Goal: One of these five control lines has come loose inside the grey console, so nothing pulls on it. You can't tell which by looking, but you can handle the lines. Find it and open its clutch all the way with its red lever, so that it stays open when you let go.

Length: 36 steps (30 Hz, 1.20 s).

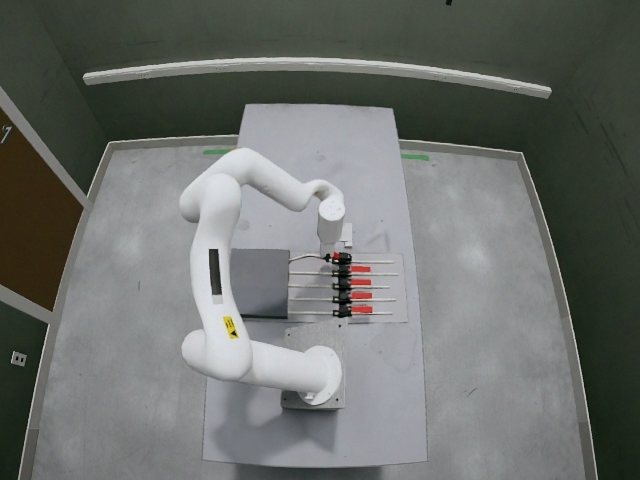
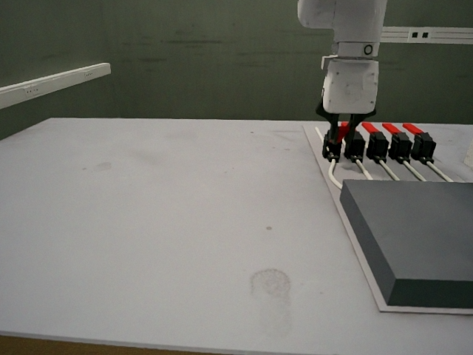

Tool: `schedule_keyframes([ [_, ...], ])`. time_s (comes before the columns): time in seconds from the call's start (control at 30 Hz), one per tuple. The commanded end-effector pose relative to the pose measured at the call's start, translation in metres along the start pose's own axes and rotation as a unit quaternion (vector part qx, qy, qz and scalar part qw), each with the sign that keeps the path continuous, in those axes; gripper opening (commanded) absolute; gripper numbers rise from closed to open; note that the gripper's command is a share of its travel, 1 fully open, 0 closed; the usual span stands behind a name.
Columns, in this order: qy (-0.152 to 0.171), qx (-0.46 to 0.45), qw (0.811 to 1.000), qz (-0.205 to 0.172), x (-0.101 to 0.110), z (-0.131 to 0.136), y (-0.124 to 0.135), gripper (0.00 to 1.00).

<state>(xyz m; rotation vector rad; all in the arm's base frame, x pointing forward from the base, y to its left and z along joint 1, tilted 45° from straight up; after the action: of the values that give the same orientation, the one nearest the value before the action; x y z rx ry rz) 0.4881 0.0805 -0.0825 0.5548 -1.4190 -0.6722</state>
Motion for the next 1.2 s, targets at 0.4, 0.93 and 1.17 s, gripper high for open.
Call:
schedule_keyframes([
  [0.4, 0.000, 0.000, 1.000, 0.001, -0.014, 0.001, 0.006, 0.00],
  [0.93, 0.000, 0.000, 1.000, 0.001, -0.031, 0.001, 0.010, 0.00],
  [1.17, 0.000, 0.000, 1.000, 0.001, -0.032, 0.001, 0.010, 0.00],
])
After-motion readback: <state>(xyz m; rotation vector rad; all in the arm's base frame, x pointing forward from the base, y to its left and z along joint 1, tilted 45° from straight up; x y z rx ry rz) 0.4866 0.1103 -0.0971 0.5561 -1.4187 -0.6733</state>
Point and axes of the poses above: the point where the finger pads meet when closed, its own x axis back along the fingers, its own z axis across the jaws, y = z × x, the point moved 4 cm from there along x, back along the fingers, and after that the axes turned 9 degrees about -x, right-handed, at the moved point
